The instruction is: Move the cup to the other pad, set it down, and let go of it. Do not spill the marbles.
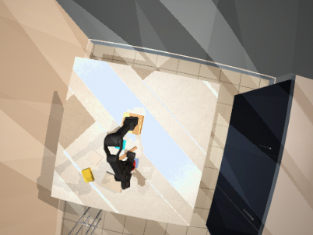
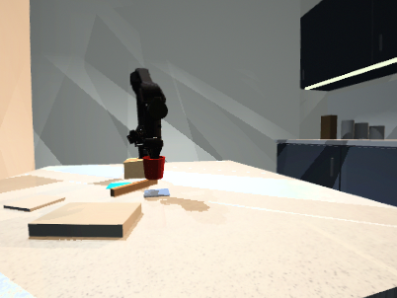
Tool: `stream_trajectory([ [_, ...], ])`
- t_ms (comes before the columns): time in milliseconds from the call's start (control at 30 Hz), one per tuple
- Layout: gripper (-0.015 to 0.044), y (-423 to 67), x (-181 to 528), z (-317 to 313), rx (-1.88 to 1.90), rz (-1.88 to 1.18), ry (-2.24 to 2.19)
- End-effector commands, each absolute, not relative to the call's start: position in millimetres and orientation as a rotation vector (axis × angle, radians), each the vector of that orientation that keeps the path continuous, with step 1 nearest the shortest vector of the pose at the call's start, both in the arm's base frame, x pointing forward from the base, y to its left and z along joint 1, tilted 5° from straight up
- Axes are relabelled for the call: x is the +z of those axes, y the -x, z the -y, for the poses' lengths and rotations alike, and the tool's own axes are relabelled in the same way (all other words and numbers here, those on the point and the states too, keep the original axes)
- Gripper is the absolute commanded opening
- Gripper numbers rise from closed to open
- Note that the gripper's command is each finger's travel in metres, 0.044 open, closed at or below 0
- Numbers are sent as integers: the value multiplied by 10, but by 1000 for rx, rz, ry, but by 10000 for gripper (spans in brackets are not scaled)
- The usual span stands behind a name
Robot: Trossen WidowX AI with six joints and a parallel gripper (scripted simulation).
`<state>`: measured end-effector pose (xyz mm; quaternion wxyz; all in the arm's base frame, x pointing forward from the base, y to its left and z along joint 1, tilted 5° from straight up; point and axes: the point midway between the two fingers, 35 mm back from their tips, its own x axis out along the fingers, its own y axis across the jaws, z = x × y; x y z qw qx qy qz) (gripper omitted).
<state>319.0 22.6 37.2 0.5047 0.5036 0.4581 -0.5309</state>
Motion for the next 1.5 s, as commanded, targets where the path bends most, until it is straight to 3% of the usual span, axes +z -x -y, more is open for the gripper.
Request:
stream_trajectory([
  [0,0,-3140,388,-166,-1275,-1101,-1214],
  [1467,0,-2387,452,556,-1286,-1098,-1205],
])
